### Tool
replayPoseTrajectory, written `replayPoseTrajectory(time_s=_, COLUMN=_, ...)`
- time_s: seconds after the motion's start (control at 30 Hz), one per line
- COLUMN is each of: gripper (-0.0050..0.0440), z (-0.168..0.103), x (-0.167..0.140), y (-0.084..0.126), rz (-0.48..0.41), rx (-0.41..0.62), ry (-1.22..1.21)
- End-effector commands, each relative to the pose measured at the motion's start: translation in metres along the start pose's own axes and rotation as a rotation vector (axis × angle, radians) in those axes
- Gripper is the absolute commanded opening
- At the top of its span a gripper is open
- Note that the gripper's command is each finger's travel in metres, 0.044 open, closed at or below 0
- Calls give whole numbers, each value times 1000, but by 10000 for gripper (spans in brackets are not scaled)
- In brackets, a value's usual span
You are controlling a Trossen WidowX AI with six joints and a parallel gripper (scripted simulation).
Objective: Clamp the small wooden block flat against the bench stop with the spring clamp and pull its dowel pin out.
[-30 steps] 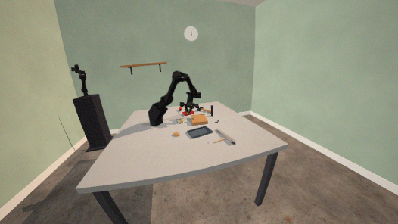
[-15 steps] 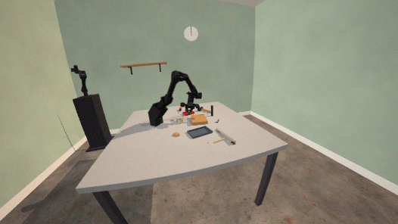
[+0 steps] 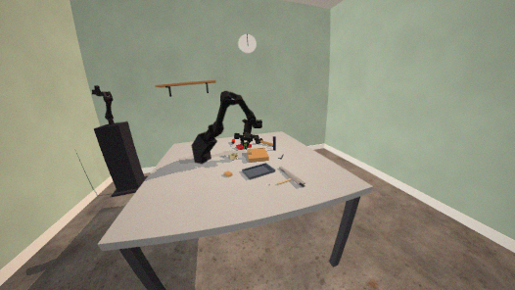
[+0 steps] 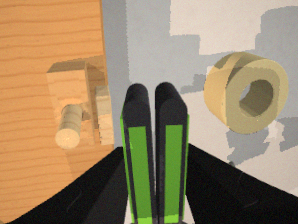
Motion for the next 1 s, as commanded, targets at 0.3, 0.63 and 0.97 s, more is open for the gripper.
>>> replayPoseTrajectory(time_s=0.3, gripper=0, z=13, x=4, y=4, rz=14, rx=5, ry=-9)
replayPoseTrajectory(time_s=0.63, gripper=0, z=21, x=6, y=6, rz=22, rx=5, ry=-12)
replayPoseTrajectory(time_s=0.97, gripper=0, z=30, x=7, y=8, rz=31, rx=4, ry=-15)
Point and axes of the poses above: the point midway between the two fingers, 35 mm back from their tips, its own y axis back along the fingers, its own x axis across the jaws, z = x × y, the point moved 5 cm from there along y, back along the fingers, and after that the axes turned 2 degrees about y, right-handed, at the moved point
